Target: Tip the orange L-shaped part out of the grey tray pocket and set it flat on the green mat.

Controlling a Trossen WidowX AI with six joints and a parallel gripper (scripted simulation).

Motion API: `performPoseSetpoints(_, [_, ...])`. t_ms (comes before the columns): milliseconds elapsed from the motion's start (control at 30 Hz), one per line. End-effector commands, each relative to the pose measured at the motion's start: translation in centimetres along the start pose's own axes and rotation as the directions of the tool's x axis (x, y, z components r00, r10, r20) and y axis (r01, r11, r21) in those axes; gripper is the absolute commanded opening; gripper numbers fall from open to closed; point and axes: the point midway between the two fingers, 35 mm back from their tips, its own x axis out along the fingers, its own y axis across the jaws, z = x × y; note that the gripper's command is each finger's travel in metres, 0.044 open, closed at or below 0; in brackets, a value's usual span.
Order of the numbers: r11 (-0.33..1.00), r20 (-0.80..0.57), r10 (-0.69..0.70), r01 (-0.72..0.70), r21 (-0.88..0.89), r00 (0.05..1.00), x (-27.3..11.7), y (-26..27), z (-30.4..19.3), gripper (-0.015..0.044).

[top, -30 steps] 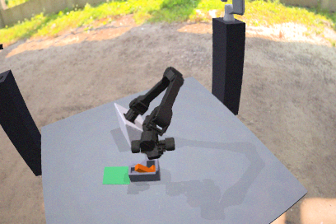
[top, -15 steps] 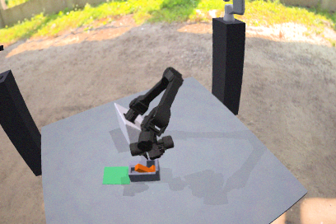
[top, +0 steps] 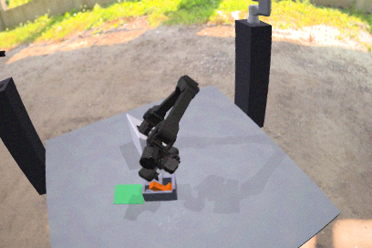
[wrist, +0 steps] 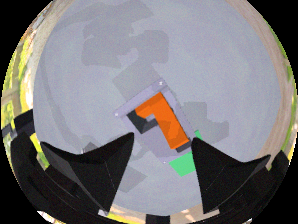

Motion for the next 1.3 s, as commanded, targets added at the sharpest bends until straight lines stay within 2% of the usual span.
performPoseSetpoints(0, [0.776, -0.013, -0.004, -0.005, -0.630, 1.000, -0.2, -2.5, -2.8, 0.0280])
performPoseSetpoints(500, [0.776, -0.013, -0.004, -0.005, -0.630, 1.000, -0.1, -2.5, -2.8, 0.0280])
performPoseSetpoints(700, [0.776, -0.012, -0.003, -0.005, -0.630, 1.000, 2.7, -2.5, -2.8, 0.0280])
performPoseSetpoints(1267, [0.776, -0.012, -0.004, -0.005, -0.630, 1.000, 4.9, -2.6, -2.8, 0.0280])
